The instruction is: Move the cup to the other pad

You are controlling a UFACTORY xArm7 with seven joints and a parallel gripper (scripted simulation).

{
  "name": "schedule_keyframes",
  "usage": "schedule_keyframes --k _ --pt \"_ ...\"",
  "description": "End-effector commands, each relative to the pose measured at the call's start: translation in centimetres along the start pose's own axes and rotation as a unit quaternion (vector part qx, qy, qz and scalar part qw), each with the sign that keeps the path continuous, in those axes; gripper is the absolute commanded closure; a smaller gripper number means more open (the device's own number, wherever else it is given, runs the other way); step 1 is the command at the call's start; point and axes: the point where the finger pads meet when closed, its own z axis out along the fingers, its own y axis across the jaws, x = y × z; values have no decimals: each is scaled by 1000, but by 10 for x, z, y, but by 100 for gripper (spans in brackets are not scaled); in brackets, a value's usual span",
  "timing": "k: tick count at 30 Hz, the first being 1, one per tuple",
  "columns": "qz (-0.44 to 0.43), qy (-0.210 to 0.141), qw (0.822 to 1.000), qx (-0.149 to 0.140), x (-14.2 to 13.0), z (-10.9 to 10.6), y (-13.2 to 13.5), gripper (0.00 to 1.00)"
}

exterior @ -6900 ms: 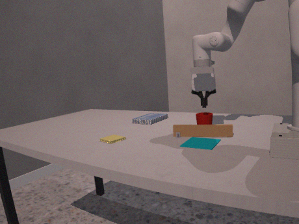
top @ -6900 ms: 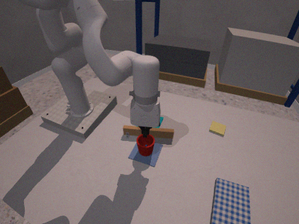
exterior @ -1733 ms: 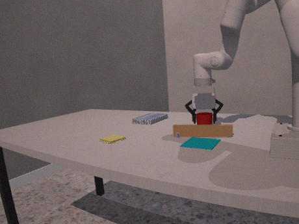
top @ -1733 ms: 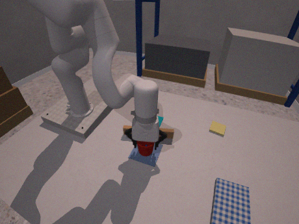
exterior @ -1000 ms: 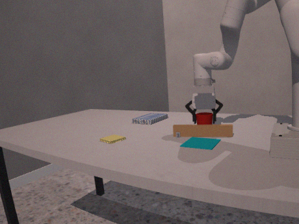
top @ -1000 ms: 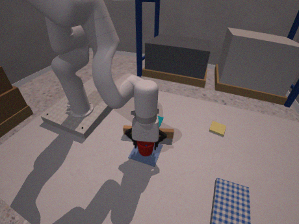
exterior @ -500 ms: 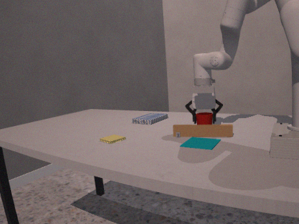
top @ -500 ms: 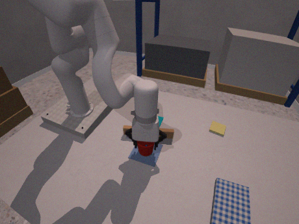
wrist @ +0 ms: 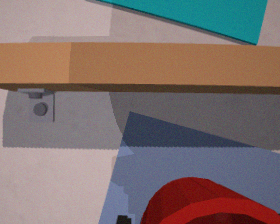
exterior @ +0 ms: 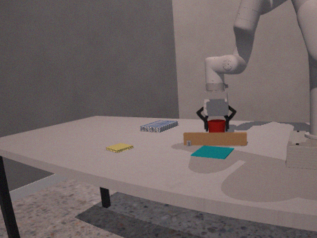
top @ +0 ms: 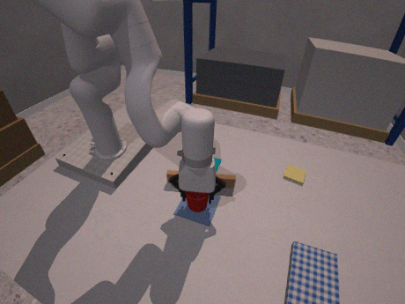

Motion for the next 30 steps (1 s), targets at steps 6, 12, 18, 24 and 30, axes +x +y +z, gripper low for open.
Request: schedule_keyframes --k 6,12,18,24,30 --pt "0 -1 1000 -2 -1 -8 1 15" --pt "0 -1 1000 -2 -1 -16 1 15" --pt "0 -1 1000 -2 0 -34 1 15" --pt "0 -1 1000 -2 0 -51 1 15" --pt "0 -1 1000 -2 0 -61 1 15"
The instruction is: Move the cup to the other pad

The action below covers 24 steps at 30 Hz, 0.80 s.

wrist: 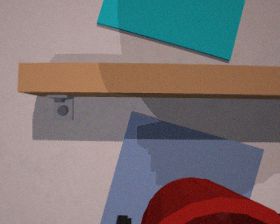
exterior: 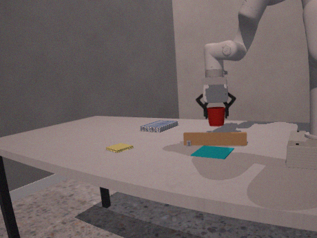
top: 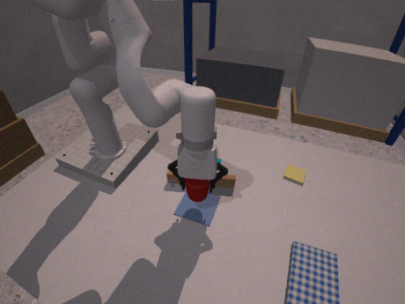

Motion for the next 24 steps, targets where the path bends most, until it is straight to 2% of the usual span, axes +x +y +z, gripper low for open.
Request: schedule_keyframes --k 1,24 --pt "0 0 1000 -1 0 -9 1 15" --pt "0 0 1000 -1 0 -15 1 15"
